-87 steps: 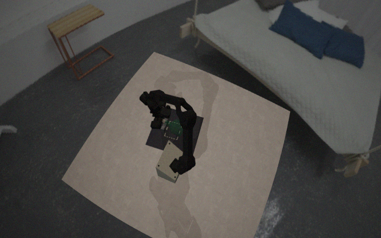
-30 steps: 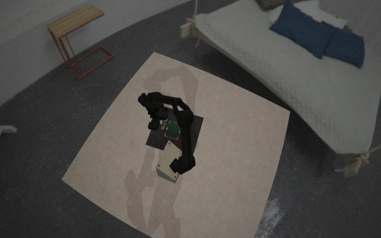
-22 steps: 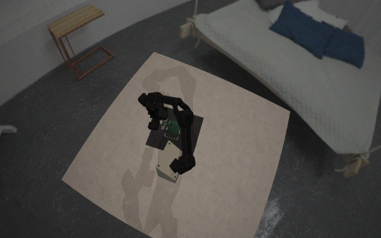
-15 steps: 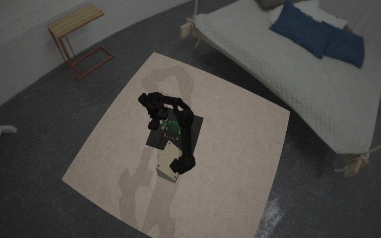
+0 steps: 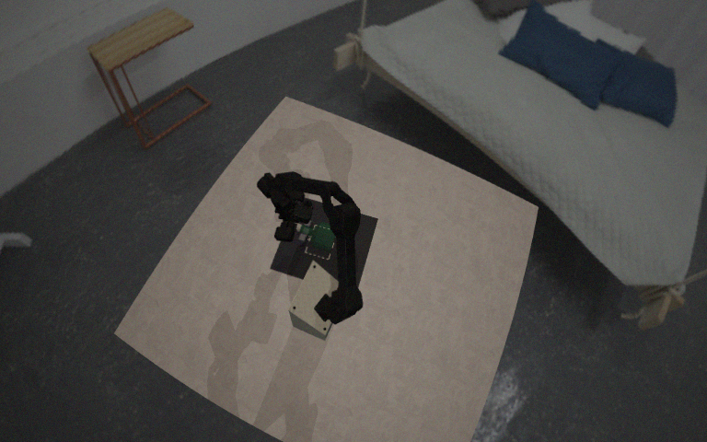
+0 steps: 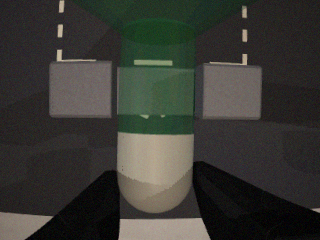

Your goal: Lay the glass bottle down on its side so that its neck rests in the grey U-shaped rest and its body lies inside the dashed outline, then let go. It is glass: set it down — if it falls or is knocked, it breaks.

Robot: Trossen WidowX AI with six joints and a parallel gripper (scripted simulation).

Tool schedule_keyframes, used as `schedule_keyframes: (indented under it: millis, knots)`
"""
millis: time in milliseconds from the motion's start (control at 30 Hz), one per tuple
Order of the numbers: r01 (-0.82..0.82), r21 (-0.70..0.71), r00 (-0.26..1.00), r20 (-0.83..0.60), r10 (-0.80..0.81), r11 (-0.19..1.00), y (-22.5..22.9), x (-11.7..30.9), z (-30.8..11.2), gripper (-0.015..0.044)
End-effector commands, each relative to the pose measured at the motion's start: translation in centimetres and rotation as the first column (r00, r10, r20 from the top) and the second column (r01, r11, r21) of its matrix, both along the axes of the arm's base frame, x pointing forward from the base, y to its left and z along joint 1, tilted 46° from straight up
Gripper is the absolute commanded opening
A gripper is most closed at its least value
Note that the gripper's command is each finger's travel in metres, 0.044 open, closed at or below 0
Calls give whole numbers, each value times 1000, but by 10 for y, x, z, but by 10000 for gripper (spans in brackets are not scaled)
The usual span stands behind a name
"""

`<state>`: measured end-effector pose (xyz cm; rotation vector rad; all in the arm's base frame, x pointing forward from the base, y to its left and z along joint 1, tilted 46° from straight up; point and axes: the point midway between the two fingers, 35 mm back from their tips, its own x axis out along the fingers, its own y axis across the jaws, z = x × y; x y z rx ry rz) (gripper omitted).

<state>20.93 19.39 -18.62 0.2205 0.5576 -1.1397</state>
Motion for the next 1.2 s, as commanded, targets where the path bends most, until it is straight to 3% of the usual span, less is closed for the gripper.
schedule_keyframes:
  millis: [0, 1167]
  knots:
    - [-1, -6, 1000, -3, 1, 1000, -3, 0, 1, 119]
    - [0, 44, 1000, 16, 0, 999, -3, 1, -3, 119]
